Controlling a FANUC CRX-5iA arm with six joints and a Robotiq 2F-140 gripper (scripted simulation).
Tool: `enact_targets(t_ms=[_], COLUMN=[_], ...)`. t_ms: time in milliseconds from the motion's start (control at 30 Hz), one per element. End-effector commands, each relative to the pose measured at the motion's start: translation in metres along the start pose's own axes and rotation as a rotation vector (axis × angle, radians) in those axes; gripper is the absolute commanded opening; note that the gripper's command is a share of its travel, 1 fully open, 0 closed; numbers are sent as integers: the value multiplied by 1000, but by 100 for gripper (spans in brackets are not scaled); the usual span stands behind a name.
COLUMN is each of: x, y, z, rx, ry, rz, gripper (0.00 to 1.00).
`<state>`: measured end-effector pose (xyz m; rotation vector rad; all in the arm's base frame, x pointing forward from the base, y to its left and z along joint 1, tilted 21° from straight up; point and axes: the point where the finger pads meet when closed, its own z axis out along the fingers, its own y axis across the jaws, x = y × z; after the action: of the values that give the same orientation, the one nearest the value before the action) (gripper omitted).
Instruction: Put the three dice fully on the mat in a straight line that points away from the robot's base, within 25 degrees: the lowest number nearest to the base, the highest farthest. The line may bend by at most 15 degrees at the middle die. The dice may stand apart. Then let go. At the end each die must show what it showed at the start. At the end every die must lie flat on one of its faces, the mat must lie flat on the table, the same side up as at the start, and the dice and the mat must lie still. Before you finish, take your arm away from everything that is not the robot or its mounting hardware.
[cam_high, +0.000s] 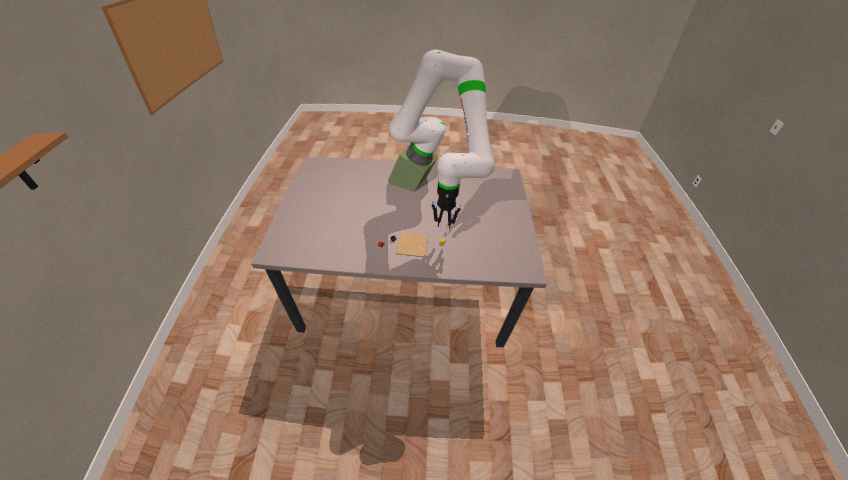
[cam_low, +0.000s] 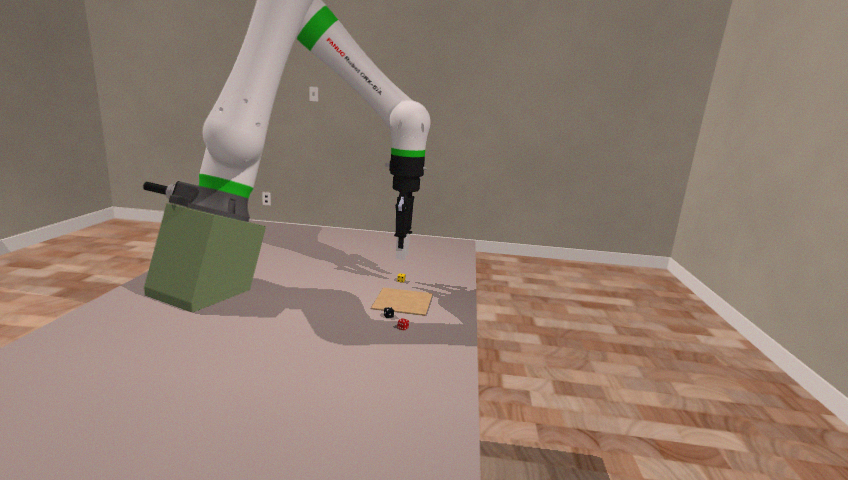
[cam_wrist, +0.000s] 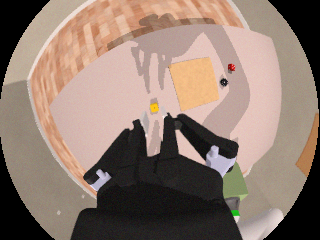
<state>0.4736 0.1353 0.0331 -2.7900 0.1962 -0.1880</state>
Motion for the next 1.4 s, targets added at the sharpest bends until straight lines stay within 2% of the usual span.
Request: enact_targets(t_ms=[0, 633, 1367], x=[0, 1, 1], y=[0, -1, -1], z=[3, 30, 46], rx=[0, 0, 0], ry=[0, 0, 0], rz=[0, 0, 0], gripper=[21, 21, 21])
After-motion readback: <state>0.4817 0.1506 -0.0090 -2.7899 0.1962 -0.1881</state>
